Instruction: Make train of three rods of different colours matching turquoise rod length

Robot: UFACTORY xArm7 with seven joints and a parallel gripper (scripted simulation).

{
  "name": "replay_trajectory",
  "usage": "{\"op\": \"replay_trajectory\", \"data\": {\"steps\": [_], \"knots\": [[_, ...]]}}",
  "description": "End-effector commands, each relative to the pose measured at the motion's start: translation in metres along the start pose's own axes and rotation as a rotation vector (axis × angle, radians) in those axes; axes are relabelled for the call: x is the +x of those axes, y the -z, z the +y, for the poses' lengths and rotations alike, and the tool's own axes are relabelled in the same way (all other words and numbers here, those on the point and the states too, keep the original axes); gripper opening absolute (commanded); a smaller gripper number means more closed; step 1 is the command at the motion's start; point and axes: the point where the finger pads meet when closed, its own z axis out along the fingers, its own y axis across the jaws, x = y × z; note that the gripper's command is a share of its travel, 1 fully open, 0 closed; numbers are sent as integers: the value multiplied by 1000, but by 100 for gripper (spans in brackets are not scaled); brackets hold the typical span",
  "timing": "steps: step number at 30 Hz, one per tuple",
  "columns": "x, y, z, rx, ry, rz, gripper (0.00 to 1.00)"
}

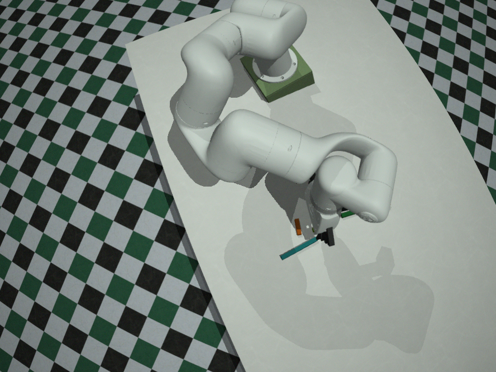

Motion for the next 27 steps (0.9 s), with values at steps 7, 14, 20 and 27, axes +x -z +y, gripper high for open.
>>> {"op": "replay_trajectory", "data": {"steps": [7,14,20,27], "knots": [[5,6,-23,-20,-342,6,100],[6,8,-43,-18,-583,8,100],[7,8,-55,-15,-721,6,100],[6,6,-79,-8,-977,-3,100]]}}
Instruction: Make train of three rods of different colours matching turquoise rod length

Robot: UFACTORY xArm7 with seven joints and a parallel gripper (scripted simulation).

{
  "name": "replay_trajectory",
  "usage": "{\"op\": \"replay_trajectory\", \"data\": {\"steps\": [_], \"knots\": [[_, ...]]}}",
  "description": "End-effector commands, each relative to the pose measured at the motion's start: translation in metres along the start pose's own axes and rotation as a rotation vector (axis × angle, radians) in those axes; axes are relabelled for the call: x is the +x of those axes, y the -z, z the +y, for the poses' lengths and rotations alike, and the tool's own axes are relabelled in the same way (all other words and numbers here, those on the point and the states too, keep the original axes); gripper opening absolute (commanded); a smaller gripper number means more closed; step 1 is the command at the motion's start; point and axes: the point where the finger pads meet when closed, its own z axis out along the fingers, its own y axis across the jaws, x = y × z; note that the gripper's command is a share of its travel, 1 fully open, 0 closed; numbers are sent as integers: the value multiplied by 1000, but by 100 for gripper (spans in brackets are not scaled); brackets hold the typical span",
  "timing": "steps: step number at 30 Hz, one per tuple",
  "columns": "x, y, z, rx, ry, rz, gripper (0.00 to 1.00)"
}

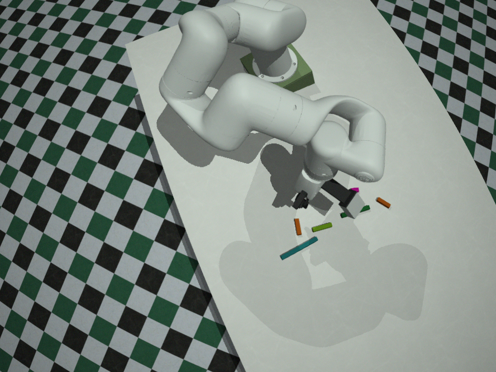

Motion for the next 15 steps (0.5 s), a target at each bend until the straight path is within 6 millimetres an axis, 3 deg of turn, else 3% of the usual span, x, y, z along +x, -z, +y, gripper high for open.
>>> {"op": "replay_trajectory", "data": {"steps": [1,5,6,15], "knots": [[-8,1,-7,-18,-123,8,100],[-9,1,-7,-17,-136,7,100],[-9,1,-7,-17,-136,7,24],[-9,1,-7,-17,-136,7,24]]}}
